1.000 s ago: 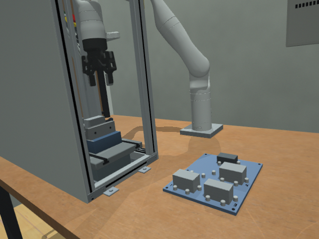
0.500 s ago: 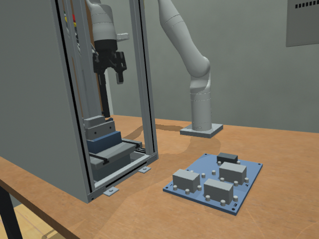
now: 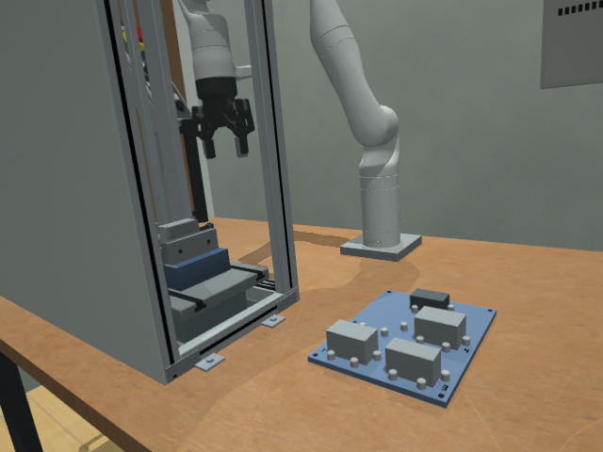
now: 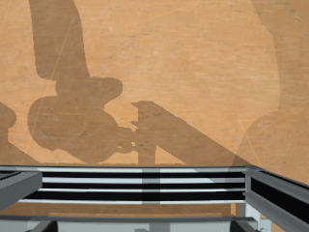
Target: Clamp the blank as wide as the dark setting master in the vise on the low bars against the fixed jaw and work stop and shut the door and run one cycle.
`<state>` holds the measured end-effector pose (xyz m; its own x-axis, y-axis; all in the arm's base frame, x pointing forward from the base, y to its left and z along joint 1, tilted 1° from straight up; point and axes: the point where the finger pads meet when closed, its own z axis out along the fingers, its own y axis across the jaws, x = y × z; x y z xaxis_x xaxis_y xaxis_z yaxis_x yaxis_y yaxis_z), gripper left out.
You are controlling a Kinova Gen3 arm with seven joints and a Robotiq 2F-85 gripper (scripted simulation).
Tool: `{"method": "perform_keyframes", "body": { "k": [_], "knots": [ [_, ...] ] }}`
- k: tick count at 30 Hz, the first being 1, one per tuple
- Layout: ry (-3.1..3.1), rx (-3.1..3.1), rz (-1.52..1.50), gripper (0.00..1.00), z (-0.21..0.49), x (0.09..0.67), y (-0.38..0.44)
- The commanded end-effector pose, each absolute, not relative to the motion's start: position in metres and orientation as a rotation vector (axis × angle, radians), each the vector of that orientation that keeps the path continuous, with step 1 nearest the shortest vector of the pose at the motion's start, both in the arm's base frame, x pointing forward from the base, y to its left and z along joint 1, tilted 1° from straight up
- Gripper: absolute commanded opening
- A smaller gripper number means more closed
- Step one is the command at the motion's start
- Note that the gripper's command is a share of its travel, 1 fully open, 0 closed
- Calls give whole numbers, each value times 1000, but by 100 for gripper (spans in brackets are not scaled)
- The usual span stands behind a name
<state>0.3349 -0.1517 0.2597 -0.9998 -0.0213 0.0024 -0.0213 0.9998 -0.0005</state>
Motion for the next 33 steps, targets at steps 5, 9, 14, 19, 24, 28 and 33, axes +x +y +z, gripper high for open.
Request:
{"method": "perform_keyframes", "body": {
  "k": [5,9,14,19,24,28,33],
  "knots": [
    [-3154,37,-2,100,262,326,-153],
    [-3153,37,-2,100,262,316,-154],
    [-3153,37,-2,100,261,276,-159],
    [-3153,37,-2,100,261,276,-159],
    [-3153,37,-2,100,261,276,-159],
    [-3152,37,-2,100,261,247,-162],
    [-3153,38,-2,100,261,227,-165]
  ]
}}
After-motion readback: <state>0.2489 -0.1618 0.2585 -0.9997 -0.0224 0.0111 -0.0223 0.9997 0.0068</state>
